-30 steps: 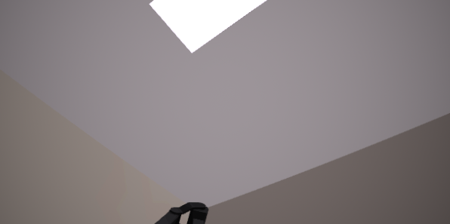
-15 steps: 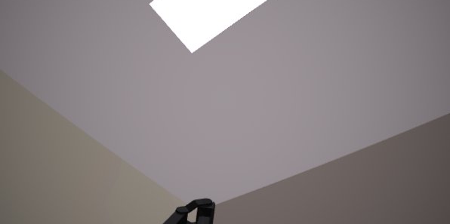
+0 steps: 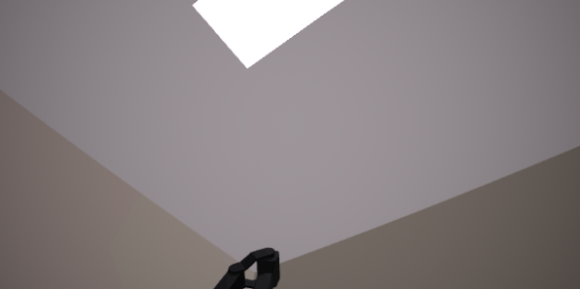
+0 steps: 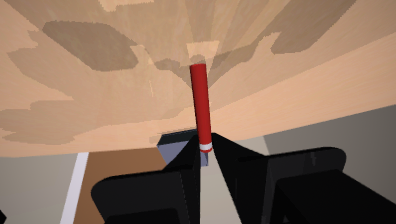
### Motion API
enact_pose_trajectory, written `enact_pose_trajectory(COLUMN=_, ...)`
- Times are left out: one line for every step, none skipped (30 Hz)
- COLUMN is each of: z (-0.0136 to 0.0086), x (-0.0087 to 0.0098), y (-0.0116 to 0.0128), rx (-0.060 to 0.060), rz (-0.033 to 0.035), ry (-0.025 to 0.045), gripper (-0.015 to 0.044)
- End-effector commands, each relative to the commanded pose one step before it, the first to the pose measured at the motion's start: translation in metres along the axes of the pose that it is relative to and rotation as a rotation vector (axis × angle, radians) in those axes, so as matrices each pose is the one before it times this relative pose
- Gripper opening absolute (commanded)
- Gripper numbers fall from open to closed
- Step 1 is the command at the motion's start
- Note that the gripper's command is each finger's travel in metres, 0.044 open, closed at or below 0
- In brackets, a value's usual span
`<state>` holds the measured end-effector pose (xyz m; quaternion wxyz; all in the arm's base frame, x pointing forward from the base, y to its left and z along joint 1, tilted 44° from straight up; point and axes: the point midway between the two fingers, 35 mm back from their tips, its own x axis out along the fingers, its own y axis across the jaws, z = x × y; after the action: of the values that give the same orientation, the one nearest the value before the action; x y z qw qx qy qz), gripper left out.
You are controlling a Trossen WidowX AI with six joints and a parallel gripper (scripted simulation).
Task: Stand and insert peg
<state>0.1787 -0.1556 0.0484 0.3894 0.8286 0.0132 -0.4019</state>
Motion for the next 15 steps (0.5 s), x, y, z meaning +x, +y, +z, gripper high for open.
enact_pose_trajectory(z=0.00136, x=-0.00246, y=-0.00049, rx=-0.0013, rz=-0.00024, ry=0.03132, gripper=0.0049)
enact_pose_trajectory(z=0.00033, x=-0.00060, y=-0.00002, rx=-0.0001, rz=-0.00006, ry=0.00860, gripper=0.0049)
enact_pose_trajectory(z=0.00033, x=-0.00060, y=-0.00003, rx=-0.0001, rz=-0.00006, ry=0.00860, gripper=0.0049)
enact_pose_trajectory(z=0.00033, x=-0.00059, y=-0.00003, rx=-0.0001, rz=-0.00006, ry=0.00860, gripper=0.0049)
enact_pose_trajectory(z=0.00033, x=-0.00059, y=-0.00003, rx=-0.0001, rz=-0.00006, ry=0.00860, gripper=0.0049)
enact_pose_trajectory(z=0.00033, x=-0.00059, y=-0.00003, rx=-0.0001, rz=-0.00007, ry=0.00860, gripper=0.0049)
enact_pose_trajectory(z=0.00033, x=-0.00059, y=-0.00003, rx=-0.0001, rz=-0.00007, ry=0.00860, gripper=0.0049)
enact_pose_trajectory(z=0.00033, x=-0.00059, y=-0.00003, rx=-0.0001, rz=-0.00007, ry=0.00860, gripper=0.0049)
enact_pose_trajectory(z=0.00033, x=-0.00059, y=-0.00003, rx=-0.0001, rz=-0.00007, ry=0.00861, gripper=0.0049)
enact_pose_trajectory(z=0.00033, x=-0.00059, y=-0.00003, rx=-0.0001, rz=-0.00007, ry=0.00861, gripper=0.0049)
enact_pose_trajectory(z=0.00033, x=-0.00059, y=-0.00003, rx=-0.0001, rz=-0.00008, ry=0.00861, gripper=0.0049)
enact_pose_trajectory(z=0.00033, x=-0.00059, y=-0.00003, rx=-0.0001, rz=-0.00008, ry=0.00861, gripper=0.0049)
enact_pose_trajectory(z=0.00033, x=-0.00059, y=-0.00004, rx=-0.0001, rz=-0.00008, ry=0.00861, gripper=0.0049)
enact_pose_trajectory(z=0.00033, x=-0.00059, y=-0.00004, rx=-0.0001, rz=-0.00008, ry=0.00861, gripper=0.0049)
enact_pose_trajectory(z=0.00033, x=-0.00059, y=-0.00004, rx=-0.0001, rz=-0.00008, ry=0.00861, gripper=0.0049)
